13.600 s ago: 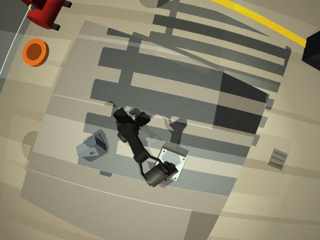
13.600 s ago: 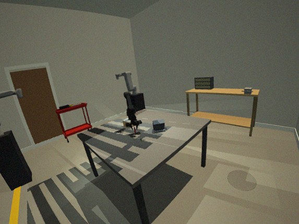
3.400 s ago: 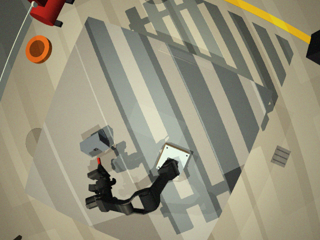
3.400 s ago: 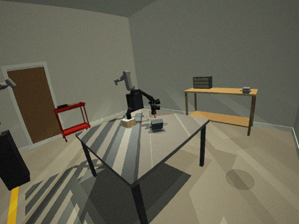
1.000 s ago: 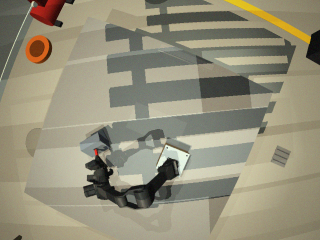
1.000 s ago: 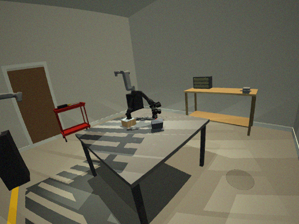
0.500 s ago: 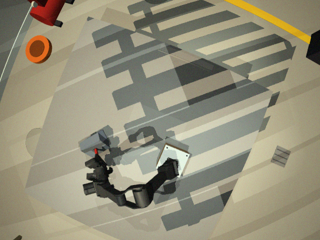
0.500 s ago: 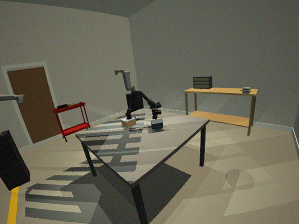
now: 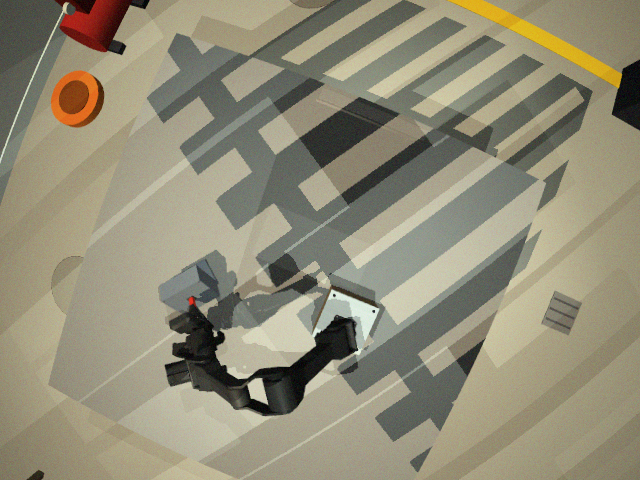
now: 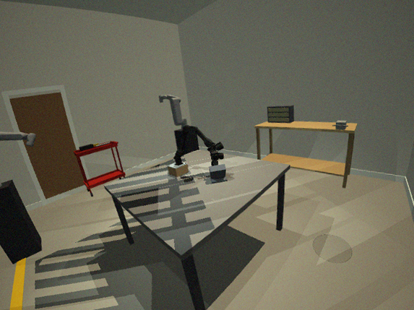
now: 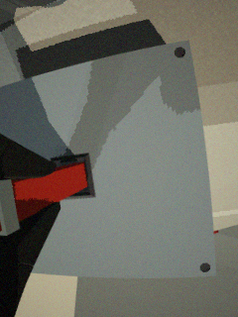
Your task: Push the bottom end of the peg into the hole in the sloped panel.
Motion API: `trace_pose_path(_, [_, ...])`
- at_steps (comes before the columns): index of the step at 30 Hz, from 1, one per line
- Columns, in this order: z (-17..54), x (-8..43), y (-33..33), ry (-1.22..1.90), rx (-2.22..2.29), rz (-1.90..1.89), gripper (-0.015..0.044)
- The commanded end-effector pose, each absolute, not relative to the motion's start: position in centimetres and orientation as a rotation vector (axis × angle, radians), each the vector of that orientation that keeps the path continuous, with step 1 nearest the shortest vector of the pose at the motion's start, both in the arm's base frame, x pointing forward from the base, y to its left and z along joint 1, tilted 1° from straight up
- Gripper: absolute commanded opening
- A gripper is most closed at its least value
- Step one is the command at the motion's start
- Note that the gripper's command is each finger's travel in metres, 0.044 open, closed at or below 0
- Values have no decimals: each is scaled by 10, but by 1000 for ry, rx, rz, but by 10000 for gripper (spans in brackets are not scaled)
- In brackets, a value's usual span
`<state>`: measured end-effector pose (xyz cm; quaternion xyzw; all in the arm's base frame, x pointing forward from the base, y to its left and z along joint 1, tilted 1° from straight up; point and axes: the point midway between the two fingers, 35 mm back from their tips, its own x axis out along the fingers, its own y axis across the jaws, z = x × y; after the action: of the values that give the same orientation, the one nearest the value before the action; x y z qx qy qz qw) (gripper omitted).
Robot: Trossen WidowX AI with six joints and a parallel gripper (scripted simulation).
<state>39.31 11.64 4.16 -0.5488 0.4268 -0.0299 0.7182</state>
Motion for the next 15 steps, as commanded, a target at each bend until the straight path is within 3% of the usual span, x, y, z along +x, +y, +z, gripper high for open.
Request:
trace_pose_path(1, [40,395,115,943,-1216,-63,0])
trace_pose_path(15, [37,399,113,942,-1216,-63,0])
